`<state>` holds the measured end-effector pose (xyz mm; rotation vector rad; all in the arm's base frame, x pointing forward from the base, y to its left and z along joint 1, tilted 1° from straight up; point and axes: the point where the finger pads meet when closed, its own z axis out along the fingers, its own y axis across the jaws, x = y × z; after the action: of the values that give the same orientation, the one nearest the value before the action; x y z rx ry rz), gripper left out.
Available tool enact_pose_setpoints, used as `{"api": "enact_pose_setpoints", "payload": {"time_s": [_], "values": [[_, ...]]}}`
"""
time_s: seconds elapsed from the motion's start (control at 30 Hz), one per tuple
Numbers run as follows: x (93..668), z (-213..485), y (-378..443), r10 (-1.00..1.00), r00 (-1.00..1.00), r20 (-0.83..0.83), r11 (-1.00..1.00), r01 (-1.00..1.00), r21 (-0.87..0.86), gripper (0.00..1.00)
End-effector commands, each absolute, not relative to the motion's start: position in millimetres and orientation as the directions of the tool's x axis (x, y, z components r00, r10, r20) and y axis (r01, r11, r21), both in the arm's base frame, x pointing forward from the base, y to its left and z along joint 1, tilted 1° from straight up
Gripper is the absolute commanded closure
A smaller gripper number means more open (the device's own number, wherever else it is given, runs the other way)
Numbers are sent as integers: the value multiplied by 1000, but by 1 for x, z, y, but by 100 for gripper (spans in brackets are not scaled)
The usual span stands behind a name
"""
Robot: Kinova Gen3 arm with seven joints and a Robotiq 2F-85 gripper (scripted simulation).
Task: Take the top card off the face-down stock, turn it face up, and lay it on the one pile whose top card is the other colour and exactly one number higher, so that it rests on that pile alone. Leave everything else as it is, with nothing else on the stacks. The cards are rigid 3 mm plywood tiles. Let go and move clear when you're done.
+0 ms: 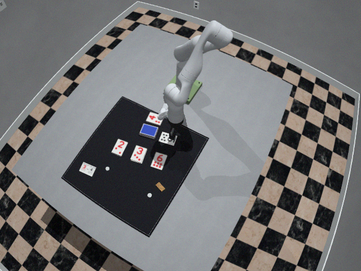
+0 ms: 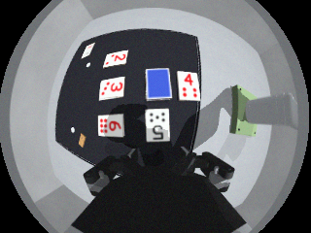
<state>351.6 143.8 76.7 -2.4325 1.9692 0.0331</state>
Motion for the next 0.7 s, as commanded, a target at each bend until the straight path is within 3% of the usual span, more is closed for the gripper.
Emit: {"api": "enact_pose_setpoints", "payload": {"time_s": [0.0, 0.67], "values": [[352, 77, 144, -978, 208, -24, -208, -978, 3, 15], [351, 76, 142, -967, 253, -23, -253, -967, 9, 15]]}}
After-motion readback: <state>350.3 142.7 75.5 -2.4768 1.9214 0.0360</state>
